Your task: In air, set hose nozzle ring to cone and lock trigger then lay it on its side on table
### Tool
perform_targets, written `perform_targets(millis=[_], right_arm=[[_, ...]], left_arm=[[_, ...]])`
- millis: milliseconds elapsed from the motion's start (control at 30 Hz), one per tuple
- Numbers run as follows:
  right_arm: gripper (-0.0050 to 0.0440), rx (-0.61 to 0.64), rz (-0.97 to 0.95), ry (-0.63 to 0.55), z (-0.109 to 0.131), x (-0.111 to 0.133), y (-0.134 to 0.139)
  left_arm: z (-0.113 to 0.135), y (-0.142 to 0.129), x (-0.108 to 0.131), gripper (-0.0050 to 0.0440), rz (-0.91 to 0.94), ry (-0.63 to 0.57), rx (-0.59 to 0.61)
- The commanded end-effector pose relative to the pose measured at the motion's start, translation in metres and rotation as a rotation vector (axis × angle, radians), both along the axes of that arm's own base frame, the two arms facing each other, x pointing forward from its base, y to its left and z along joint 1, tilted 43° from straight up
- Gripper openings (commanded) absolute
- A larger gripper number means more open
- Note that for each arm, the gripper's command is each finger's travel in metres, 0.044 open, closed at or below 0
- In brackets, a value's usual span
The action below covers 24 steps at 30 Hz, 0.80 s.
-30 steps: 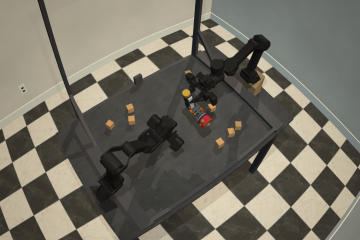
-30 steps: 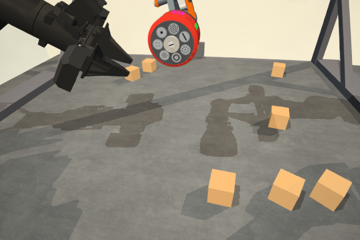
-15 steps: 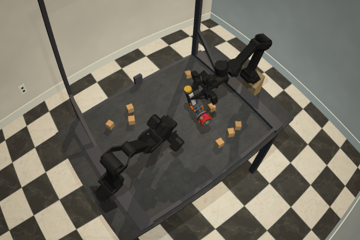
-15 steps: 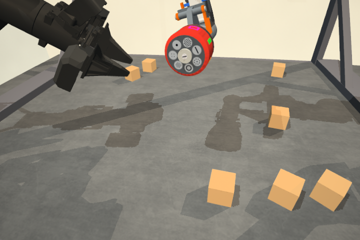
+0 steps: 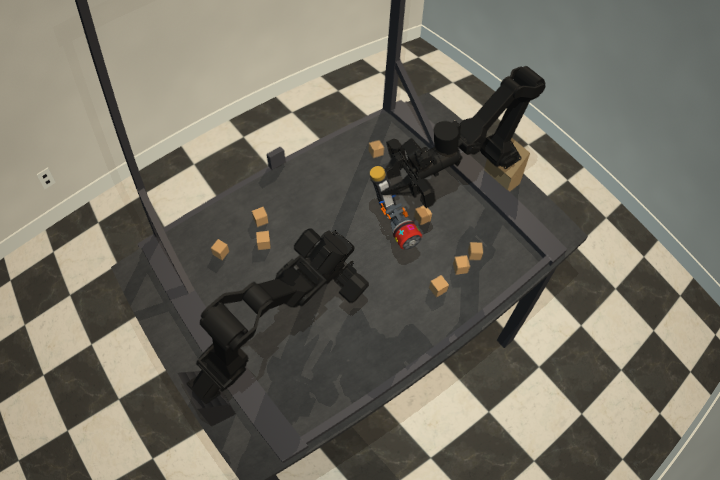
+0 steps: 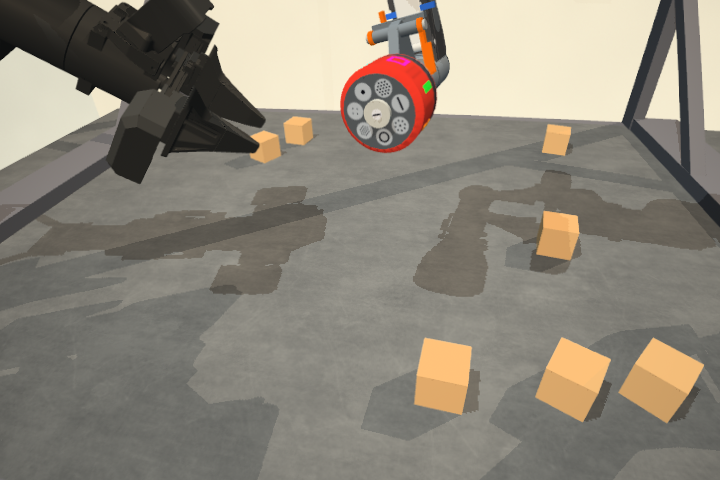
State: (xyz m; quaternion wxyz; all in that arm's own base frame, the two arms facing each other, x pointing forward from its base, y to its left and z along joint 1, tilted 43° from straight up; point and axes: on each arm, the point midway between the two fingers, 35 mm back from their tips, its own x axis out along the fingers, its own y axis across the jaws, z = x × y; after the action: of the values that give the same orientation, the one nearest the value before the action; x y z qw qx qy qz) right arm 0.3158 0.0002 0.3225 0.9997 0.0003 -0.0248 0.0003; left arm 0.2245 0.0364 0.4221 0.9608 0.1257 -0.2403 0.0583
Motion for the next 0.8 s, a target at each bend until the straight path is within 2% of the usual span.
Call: perform_targets(millis=[0,133,500,600,633,767], right_arm=[[0.0179,-0.004,0.001,-0.028,0.010,-0.004,0.000],[0.0179,-0.004,0.001,-0.028,0.010,-0.004,0.000],[0.0179,-0.004,0.001,-0.028,0.010,-0.004,0.000],[0.0179,-0.004,0.001,-0.028,0.010,-0.004,0.000],[0.0179,-0.004,0.001,-0.028,0.010,-0.004,0.000],[0.0179,-0.004,0.001,-0.028,0.010,-0.004,0.000]], left_arm=[[0.008,-0.005,-0.010,0.0170,-0.008,-0.038,0.028],[-0.012,-0.015,-0.008,0.0170,-0.054,-0.016,0.081],[-0.039,-0.031,-0.006,0.0170,-0.132,0.008,0.181],[-0.032,-0.028,-0.007,0.0170,-0.117,0.000,0.164],[-0.044,-0.034,-0.006,0.0170,-0.145,0.013,0.199],[-0.058,-0.040,-0.003,0.0170,-0.176,0.027,0.234]])
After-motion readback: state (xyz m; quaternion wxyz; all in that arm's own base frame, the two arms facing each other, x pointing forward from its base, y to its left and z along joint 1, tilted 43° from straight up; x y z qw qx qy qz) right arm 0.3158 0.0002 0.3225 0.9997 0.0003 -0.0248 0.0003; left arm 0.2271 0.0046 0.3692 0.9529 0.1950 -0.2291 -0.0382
